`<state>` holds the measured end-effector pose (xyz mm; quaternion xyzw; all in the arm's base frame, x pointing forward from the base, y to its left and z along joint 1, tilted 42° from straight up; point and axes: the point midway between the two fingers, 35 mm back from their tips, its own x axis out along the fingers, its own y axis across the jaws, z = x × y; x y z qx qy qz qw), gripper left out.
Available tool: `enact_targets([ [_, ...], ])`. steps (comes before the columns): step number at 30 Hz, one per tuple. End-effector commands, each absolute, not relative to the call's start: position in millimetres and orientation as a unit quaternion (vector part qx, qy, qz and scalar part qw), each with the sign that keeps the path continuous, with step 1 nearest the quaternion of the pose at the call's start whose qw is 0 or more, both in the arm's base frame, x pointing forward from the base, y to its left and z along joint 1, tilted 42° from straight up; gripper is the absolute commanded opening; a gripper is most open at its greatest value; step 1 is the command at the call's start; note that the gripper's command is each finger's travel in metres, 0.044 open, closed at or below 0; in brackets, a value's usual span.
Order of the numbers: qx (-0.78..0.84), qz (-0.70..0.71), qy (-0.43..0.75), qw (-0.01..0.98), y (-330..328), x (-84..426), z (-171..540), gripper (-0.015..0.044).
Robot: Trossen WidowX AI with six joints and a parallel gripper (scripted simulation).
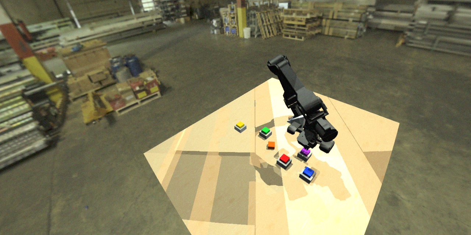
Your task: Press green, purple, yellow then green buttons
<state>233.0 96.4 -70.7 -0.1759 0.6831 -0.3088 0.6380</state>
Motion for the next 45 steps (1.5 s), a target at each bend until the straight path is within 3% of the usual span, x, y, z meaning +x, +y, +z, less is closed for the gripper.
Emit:
enact_targets([
  [1,-0.182,-0.310,0.684,0.635,89,230,-77,0.0020],
  [32,-0.182,-0.310,0.684,0.635,83,229,-84,0.0020],
  [45,-0.181,-0.309,0.684,0.635,129,239,-31,0.0020],
])
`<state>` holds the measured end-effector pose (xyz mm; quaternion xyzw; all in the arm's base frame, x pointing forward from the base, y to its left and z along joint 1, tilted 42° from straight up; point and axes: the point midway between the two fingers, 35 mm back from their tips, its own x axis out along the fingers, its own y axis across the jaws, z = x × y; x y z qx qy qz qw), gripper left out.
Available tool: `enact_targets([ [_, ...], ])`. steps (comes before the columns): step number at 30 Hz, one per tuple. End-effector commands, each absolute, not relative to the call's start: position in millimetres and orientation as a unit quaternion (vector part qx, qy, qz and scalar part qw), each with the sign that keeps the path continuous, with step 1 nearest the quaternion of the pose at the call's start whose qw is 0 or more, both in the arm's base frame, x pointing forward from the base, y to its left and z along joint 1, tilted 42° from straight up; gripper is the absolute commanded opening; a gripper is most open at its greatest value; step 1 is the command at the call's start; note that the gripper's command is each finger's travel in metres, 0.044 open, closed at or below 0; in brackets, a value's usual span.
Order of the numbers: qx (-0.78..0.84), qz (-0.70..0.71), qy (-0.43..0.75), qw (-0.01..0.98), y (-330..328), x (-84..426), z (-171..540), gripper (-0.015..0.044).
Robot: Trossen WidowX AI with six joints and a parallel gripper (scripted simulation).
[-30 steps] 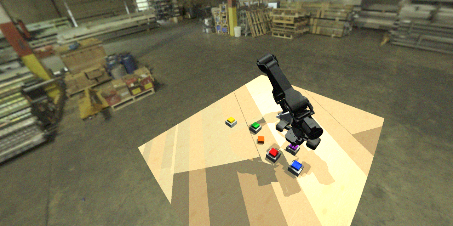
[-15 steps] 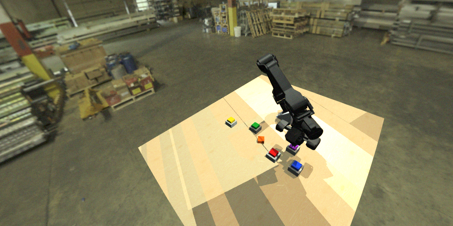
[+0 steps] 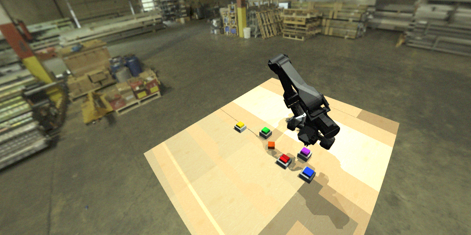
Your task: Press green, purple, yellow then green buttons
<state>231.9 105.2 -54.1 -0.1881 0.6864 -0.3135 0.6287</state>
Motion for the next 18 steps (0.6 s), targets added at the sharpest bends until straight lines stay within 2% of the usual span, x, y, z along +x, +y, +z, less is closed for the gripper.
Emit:
enact_targets([
  [1,-0.181,-0.309,0.684,0.635,138,240,-21,0.0020],
  [11,-0.169,-0.297,0.692,0.636,133,251,-3,0.0020],
  [18,-0.155,-0.274,0.694,0.647,66,294,59,0.0020],
])
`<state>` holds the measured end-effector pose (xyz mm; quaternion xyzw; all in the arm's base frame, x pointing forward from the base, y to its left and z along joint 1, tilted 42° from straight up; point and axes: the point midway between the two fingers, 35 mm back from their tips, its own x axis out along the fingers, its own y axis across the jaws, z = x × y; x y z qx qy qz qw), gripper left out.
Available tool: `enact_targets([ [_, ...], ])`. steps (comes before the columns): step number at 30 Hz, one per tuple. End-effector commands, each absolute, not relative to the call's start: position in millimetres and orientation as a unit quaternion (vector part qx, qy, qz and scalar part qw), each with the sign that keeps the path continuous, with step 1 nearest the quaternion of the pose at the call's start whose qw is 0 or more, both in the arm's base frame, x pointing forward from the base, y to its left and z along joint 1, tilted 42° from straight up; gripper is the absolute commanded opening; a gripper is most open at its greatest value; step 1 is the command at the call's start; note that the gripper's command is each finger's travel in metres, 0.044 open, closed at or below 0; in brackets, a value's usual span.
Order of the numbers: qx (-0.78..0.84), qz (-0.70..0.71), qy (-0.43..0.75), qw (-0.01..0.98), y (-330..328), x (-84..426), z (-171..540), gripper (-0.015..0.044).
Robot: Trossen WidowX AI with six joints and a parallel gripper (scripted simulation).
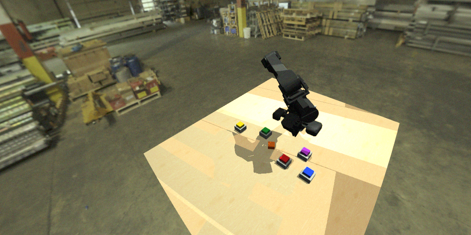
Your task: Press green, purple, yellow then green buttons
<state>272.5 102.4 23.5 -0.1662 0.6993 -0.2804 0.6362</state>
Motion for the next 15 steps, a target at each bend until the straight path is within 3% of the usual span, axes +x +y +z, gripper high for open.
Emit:
enact_targets([
  [1,-0.156,-0.274,0.693,0.648,55,298,68,0.0020],
  [8,-0.164,-0.281,0.685,0.651,-27,304,134,0.0020],
  [15,-0.181,-0.305,0.681,0.641,-105,276,198,0.0020],
])
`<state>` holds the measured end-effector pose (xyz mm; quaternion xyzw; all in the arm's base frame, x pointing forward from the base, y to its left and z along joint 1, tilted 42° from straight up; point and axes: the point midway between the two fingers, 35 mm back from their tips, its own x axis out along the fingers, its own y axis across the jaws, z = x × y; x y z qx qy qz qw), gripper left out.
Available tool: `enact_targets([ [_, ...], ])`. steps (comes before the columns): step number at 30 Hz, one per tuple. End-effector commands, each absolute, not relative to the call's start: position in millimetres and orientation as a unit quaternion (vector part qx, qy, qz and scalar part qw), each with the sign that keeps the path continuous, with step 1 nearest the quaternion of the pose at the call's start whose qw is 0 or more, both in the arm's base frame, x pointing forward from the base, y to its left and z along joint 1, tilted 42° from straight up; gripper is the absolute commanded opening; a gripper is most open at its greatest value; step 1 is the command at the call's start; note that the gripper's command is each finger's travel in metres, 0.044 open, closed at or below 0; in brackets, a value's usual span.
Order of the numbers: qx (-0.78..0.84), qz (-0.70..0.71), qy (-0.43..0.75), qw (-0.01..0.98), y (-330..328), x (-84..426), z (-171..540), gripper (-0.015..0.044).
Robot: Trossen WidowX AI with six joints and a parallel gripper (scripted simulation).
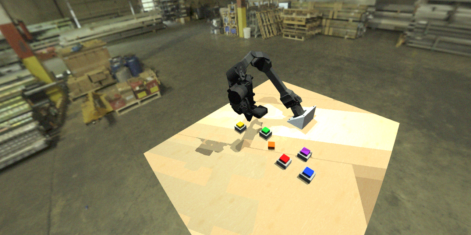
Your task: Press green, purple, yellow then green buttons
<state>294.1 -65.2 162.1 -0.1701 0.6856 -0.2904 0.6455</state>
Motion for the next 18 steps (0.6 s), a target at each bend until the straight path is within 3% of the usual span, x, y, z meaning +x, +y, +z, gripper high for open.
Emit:
enact_targets([
  [1,-0.184,-0.309,0.681,0.638,-115,269,207,0.0020],
  [11,-0.188,-0.316,0.681,0.633,-131,258,219,0.0020],
  [18,-0.189,-0.318,0.680,0.633,-170,250,176,0.0020],
])
